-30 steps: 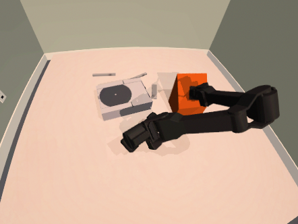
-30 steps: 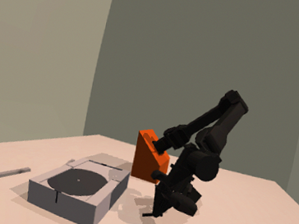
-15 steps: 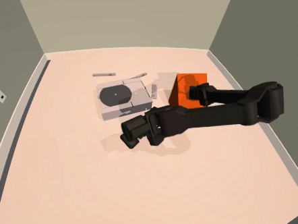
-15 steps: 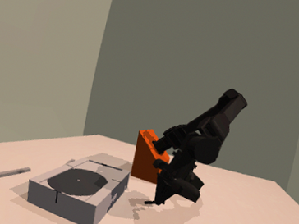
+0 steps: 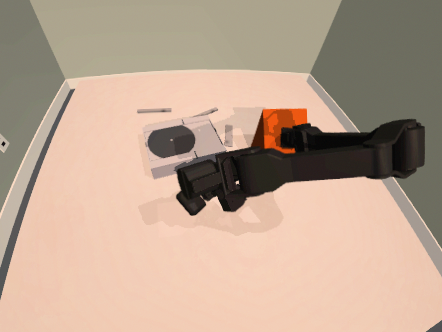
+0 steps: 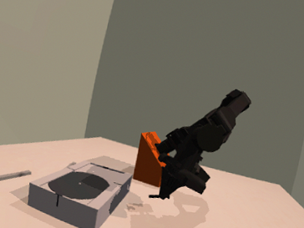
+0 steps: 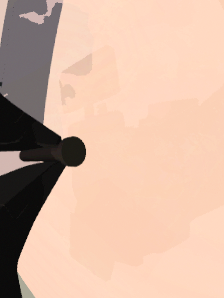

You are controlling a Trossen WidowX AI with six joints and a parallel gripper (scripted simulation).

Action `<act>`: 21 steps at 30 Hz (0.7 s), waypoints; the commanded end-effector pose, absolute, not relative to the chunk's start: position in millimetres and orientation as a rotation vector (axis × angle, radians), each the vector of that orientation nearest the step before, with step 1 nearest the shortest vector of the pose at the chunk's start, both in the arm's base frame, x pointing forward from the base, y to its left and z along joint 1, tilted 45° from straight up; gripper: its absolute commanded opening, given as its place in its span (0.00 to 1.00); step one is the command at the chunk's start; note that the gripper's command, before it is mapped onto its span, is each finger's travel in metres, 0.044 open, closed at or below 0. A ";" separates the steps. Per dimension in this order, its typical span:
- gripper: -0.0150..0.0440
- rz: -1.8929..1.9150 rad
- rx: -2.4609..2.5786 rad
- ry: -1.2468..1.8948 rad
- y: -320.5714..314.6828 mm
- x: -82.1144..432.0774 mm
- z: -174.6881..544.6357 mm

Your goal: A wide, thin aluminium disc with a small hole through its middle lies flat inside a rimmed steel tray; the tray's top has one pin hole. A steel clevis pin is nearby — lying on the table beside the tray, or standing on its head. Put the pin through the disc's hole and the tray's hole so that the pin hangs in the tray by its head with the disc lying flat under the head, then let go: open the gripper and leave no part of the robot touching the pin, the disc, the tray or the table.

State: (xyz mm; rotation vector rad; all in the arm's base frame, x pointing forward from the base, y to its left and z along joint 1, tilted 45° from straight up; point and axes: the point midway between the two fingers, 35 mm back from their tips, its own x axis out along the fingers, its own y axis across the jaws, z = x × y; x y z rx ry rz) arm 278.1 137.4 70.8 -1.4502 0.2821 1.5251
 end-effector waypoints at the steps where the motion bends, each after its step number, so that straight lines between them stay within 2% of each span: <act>1: 0.25 1.505 -1.370 0.357 134.3 282.4 68.1; 21: 0.25 1.286 -0.804 0.829 109.2 310.3 52.0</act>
